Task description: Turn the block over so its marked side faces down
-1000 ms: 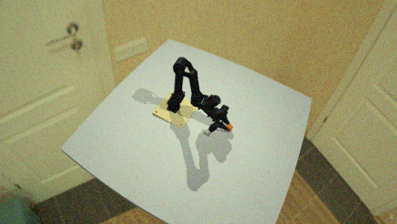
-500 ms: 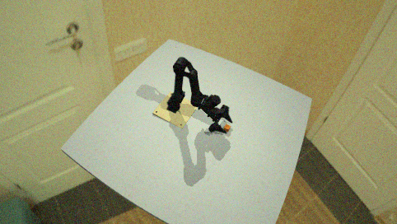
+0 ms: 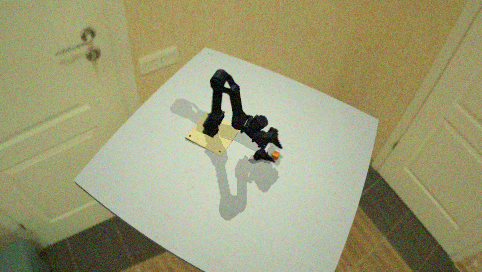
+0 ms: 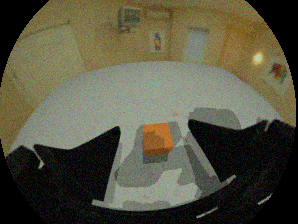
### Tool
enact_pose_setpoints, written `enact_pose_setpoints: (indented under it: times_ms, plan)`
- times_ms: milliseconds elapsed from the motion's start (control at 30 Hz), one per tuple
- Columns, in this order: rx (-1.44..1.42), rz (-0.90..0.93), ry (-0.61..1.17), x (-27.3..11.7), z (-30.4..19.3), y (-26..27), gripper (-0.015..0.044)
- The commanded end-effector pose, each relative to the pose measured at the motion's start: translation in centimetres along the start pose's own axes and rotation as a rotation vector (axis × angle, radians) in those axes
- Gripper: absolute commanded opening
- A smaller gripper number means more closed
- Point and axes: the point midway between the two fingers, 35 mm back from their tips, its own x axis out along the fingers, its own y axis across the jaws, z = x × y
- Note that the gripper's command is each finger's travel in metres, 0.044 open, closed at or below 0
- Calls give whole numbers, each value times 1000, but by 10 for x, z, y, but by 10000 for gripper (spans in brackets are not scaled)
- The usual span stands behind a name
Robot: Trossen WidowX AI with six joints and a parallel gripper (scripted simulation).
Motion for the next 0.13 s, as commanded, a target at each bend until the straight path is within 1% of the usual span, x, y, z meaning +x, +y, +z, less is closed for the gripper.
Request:
enact_pose_setpoints:
  times_ms: [0,100]
  plan:
    - [-6,-3,0,0,0,0,440]
    - [-6,-3,0,0,0,0,440]
